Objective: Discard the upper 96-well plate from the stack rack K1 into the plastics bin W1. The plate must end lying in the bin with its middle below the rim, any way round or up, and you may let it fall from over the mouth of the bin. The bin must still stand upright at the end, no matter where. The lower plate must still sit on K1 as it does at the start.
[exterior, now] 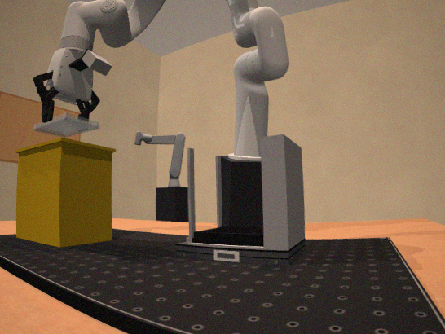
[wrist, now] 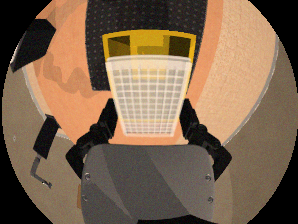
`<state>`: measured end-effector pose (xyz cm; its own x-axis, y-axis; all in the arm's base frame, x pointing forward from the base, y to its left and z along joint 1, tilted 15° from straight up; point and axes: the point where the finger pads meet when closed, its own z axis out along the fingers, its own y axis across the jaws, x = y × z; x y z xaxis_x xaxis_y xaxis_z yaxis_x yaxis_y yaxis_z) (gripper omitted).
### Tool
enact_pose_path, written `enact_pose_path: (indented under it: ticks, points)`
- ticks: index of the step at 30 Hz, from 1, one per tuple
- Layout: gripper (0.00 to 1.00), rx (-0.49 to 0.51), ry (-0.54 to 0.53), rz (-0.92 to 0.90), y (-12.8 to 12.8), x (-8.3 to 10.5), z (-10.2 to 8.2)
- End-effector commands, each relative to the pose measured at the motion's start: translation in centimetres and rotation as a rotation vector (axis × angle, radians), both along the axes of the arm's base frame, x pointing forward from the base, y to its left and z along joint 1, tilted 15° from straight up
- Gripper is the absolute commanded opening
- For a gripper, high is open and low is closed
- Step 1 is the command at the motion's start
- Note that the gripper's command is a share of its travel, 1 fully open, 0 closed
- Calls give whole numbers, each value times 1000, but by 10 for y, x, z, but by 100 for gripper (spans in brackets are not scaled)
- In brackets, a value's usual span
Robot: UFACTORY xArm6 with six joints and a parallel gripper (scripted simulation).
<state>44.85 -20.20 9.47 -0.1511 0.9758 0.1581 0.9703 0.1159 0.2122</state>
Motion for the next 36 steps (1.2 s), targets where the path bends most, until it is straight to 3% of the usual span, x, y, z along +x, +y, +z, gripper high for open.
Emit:
enact_pose_path:
  ticks: [1, 30, 36]
  points:
    - [0, -2, -4, -1, -1, 1, 2]
    - [0, -2, -4, -1, 0, 1, 2]
    - [0, -2, -4, -1, 2, 3, -8]
